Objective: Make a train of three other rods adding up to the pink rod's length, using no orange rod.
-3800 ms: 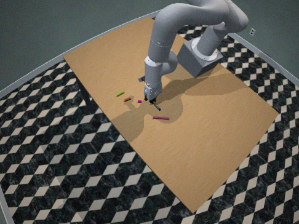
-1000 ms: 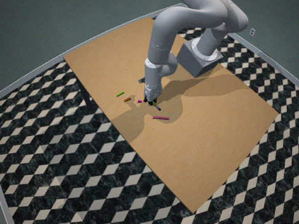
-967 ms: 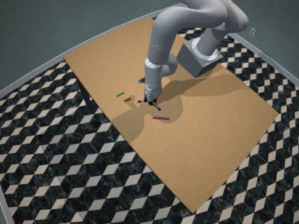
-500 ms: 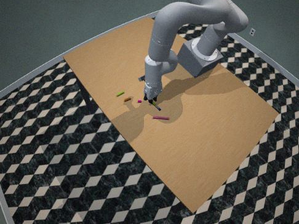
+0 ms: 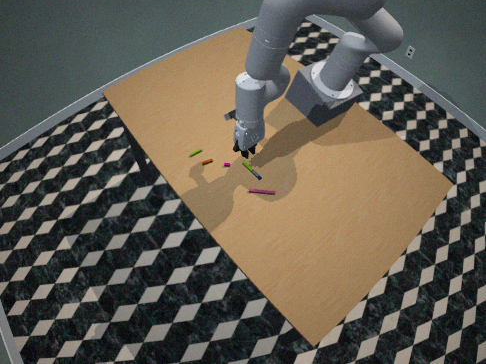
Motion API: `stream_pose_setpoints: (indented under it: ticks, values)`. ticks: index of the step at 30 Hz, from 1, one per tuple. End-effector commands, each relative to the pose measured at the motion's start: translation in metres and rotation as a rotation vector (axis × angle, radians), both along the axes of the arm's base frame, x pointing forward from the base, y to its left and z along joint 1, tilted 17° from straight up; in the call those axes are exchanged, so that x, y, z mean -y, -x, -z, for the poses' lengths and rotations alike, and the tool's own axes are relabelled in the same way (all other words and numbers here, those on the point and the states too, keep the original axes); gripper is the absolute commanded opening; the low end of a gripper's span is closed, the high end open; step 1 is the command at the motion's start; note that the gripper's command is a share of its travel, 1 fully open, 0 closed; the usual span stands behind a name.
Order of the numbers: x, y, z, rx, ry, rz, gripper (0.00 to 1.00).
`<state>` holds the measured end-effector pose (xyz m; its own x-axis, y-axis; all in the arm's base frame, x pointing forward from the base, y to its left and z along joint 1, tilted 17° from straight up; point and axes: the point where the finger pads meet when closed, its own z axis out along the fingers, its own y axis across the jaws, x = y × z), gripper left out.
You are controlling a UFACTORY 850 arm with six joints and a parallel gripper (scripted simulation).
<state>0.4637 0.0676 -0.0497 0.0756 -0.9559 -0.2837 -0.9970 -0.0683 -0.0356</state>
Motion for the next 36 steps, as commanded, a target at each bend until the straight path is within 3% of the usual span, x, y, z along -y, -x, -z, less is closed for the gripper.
stream_pose_setpoints:
  ticks: [1,6,7,30,36]
  values:
    - [0.002,0.000,-0.009,-0.004,-0.001,-0.001,0.24]
    - [0.003,0.000,-0.011,-0.004,-0.001,-0.001,0.24]
    - [0.003,0.000,-0.011,-0.004,-0.001,-0.001,1.00]
    - [0.003,0.000,-0.012,-0.004,-0.001,-0.001,1.00]
    - [0.006,0.000,-0.021,-0.004,-0.001,-0.001,1.00]
